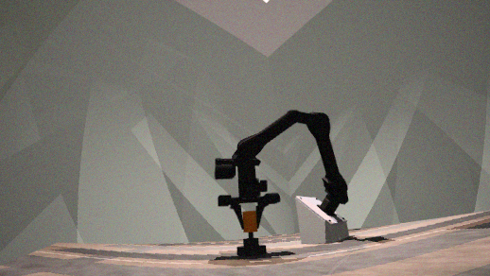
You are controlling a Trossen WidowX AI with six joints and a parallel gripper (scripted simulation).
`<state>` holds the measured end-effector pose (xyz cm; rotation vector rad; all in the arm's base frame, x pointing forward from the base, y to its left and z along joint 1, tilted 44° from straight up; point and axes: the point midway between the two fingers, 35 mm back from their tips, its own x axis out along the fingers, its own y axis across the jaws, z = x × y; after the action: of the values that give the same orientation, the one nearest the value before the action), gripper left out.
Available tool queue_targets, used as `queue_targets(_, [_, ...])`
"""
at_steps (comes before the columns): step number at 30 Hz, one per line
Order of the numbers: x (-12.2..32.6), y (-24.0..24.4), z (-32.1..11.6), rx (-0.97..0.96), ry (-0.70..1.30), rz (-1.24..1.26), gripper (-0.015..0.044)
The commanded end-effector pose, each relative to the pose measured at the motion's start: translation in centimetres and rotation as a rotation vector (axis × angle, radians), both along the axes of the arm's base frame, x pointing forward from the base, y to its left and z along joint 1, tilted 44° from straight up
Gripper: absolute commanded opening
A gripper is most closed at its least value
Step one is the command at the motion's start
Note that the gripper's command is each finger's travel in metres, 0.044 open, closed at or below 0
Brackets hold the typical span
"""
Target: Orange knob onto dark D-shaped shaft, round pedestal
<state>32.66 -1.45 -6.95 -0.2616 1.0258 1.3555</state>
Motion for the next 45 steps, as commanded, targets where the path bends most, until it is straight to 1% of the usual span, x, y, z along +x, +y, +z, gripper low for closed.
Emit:
queue_targets(1, [0.12, -0.07, 0.06, -0.004, -0.006, 0.0, 0.0])
queue_targets(16, [0.12, -0.21, 0.28, -0.003, -0.012, 0.007, 0.0])
queue_targets(23, [0.31, -0.35, 0.32, 0.021, -0.147, 0.153, 0.0])
queue_targets(45, [0.17, -0.19, 0.25, 0.021, -0.147, 0.153, 0.0])
